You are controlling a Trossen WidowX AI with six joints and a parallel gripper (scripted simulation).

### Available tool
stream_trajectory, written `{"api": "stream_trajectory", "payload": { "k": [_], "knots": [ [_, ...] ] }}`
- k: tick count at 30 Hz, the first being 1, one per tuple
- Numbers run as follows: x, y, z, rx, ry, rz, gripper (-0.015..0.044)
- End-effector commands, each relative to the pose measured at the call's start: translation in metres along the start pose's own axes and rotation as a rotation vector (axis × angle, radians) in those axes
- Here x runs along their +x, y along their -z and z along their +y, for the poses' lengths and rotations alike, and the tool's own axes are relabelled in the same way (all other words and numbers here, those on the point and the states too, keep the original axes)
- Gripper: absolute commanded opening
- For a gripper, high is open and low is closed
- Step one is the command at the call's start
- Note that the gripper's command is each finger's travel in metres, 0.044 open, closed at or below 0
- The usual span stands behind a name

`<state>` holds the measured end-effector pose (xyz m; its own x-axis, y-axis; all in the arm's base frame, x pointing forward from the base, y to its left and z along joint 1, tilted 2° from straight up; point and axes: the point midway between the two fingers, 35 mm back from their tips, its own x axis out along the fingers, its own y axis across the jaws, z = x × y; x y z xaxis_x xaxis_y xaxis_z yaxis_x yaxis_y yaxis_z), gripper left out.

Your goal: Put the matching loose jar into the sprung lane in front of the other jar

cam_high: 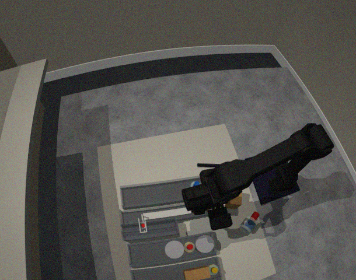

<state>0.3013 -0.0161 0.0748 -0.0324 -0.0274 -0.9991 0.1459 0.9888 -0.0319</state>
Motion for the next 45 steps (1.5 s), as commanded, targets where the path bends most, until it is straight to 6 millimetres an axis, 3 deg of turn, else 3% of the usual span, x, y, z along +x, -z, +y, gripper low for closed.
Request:
{"api": "stream_trajectory", "payload": {
  "k": [1,45],
  "knots": [
    [-0.003,-0.008,0.001,-0.001,-0.005,-0.024,0.0000],
    [-0.005,-0.025,0.001,-0.001,-0.005,-0.025,0.0000]
  ]
}}
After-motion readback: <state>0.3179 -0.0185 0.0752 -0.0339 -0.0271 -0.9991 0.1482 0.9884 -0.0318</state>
